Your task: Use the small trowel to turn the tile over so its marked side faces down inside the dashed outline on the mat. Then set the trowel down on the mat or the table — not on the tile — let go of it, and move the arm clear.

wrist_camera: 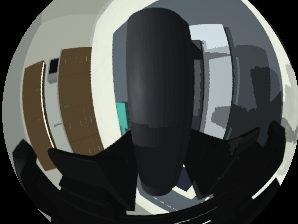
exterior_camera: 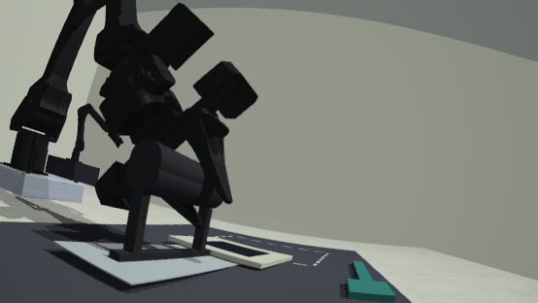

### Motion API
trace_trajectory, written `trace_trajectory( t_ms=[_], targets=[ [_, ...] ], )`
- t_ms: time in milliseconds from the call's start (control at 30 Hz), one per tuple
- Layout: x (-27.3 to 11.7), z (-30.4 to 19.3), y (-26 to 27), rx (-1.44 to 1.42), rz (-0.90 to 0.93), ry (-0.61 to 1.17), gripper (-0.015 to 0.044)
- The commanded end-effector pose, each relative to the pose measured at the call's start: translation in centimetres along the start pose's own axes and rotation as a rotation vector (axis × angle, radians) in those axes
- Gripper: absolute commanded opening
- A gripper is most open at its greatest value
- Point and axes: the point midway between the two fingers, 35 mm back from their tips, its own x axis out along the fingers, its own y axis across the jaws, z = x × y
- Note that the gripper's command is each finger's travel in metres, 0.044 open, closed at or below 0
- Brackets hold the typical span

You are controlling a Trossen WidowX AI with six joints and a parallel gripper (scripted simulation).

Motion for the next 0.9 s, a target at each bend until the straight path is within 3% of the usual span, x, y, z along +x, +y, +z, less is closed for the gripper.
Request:
trace_trajectory(
  t_ms=[0, 867],
  targets=[
    [-0.6, 0.1, 1.4, 0.035, 0.029, 0.034, 0.0],
    [-3.5, -2.6, 4.7, 0.04, 0.03, 0.038, 0.0]
  ],
)
